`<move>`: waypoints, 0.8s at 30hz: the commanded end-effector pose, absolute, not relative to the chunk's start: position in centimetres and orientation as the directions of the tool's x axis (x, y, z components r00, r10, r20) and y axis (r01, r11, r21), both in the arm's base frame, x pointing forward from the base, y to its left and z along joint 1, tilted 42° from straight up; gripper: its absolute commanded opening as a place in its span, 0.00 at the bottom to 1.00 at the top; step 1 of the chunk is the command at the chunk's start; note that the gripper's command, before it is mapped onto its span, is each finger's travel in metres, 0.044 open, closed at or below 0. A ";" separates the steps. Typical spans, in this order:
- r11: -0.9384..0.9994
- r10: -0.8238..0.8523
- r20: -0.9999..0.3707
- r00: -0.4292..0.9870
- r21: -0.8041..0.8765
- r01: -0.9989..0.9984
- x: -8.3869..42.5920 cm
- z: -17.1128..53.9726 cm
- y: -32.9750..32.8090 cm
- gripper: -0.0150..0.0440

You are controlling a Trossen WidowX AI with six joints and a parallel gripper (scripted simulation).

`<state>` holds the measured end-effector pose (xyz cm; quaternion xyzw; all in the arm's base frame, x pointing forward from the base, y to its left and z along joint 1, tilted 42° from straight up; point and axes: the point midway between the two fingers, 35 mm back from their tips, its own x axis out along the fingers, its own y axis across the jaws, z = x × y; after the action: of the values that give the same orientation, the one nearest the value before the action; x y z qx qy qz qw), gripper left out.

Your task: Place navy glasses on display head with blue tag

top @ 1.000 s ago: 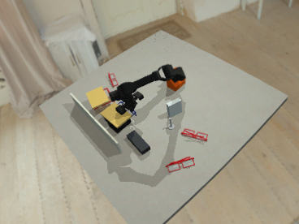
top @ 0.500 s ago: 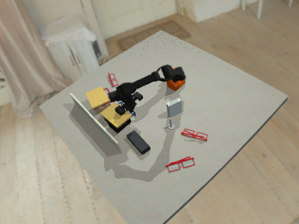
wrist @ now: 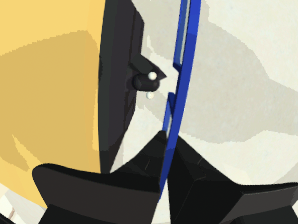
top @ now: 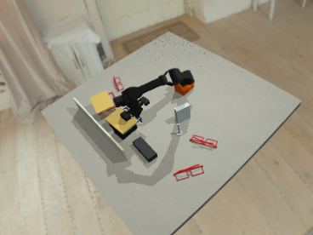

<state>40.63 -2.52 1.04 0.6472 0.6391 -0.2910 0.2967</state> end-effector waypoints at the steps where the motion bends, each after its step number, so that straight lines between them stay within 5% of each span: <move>1: -0.011 0.656 -0.754 0.018 0.014 1.000 40.7 1.0 -2.4 0.25; 24: -0.011 0.657 -0.754 0.018 0.014 1.000 40.8 0.7 -2.1 0.25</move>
<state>40.84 -2.19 0.78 0.6476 0.6378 -0.2898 0.2997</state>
